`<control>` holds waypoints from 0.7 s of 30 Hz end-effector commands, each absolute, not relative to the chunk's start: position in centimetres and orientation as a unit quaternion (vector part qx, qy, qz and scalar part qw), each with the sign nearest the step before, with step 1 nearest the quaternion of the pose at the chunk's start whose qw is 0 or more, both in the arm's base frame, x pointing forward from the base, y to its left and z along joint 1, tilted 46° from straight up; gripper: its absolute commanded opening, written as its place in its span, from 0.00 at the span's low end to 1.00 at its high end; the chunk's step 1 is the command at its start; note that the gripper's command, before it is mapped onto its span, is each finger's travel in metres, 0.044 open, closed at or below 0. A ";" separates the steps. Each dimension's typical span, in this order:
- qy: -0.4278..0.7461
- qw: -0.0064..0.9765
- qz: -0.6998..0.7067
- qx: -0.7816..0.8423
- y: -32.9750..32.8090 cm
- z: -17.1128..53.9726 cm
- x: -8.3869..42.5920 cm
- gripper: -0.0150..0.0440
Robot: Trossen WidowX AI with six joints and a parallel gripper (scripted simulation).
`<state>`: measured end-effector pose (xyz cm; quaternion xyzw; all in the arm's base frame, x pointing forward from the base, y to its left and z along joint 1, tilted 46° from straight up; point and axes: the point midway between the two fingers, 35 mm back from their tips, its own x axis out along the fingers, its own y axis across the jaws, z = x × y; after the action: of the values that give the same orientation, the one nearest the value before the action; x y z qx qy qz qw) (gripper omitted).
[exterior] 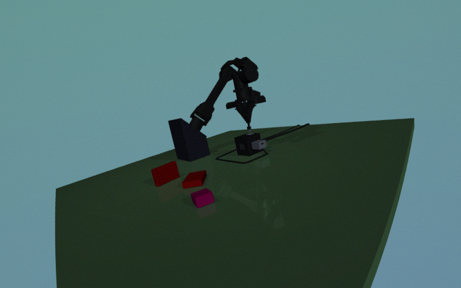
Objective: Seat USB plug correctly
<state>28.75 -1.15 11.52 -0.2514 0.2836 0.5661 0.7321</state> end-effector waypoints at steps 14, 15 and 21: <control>0.282 0.731 0.565 -0.257 -2.0 12.4 28.7 0.25; 0.282 0.731 0.565 -0.257 -2.1 12.5 28.7 0.25; 0.287 0.733 0.563 -0.250 -2.1 12.5 28.6 0.25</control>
<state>28.54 -2.05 12.44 -0.2523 0.2833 0.5651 0.7326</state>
